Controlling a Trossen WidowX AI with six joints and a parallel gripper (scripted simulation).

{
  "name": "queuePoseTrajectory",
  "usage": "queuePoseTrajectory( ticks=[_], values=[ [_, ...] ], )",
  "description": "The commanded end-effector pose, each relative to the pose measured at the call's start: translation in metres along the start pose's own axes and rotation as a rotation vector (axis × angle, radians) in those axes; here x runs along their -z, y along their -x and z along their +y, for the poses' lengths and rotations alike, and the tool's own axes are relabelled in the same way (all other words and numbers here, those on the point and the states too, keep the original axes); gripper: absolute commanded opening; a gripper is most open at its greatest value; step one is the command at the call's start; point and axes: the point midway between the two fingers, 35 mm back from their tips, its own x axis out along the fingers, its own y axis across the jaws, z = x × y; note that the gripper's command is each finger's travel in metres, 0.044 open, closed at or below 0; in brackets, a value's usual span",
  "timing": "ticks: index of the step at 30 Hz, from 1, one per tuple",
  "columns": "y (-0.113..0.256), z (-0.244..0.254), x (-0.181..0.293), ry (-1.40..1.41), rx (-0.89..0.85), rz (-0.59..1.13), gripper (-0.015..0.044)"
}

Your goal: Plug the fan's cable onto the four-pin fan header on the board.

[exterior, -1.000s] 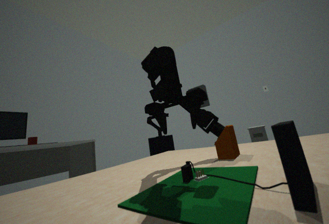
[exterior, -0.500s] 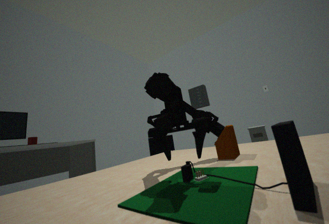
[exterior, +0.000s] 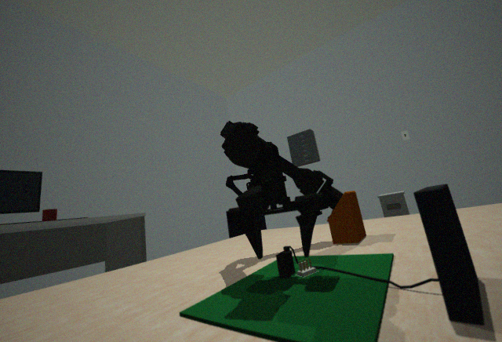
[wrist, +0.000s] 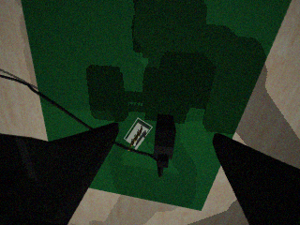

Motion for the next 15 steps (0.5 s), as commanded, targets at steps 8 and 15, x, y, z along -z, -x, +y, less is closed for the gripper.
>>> queuePoseTrajectory(
  ticks=[8,15],
  values=[
    [-0.019,0.000,0.003,0.010,0.008,0.005,0.0440],
    [-0.021,-0.001,0.002,0.000,0.003,0.003,0.0414]
  ],
)
